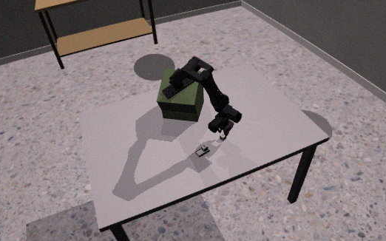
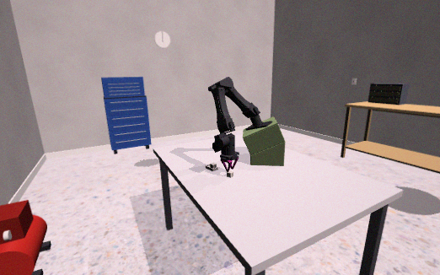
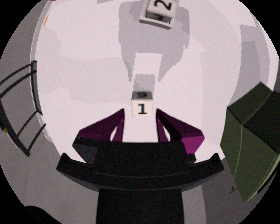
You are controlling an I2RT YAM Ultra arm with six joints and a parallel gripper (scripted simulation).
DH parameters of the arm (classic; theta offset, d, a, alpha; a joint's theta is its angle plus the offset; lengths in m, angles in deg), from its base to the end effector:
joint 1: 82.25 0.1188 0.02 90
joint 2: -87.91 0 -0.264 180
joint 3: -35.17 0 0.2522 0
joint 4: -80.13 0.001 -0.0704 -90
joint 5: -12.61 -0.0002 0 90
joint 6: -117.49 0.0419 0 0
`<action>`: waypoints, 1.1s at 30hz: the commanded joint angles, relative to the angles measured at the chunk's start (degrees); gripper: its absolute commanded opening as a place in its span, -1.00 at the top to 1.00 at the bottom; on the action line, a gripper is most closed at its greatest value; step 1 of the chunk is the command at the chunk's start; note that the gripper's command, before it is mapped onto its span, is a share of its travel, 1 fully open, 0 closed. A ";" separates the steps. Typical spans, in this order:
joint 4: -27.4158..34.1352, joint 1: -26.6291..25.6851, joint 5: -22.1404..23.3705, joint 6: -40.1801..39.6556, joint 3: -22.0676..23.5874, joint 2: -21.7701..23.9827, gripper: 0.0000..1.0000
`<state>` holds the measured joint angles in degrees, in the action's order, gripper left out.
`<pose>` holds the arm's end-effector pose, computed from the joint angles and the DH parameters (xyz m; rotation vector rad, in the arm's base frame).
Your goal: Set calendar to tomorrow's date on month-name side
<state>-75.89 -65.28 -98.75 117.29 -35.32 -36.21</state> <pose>0.3302 0.0859 0.0274 1.6562 2.1516 -0.0688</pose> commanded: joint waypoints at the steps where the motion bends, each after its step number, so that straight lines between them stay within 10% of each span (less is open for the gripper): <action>1: 0.24 0.16 -0.04 -0.04 -0.21 0.28 0.11; 33: -3.17 -1.03 0.21 -1.29 -0.99 -3.46 0.11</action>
<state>-78.43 -66.35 -98.49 116.35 -35.89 -39.51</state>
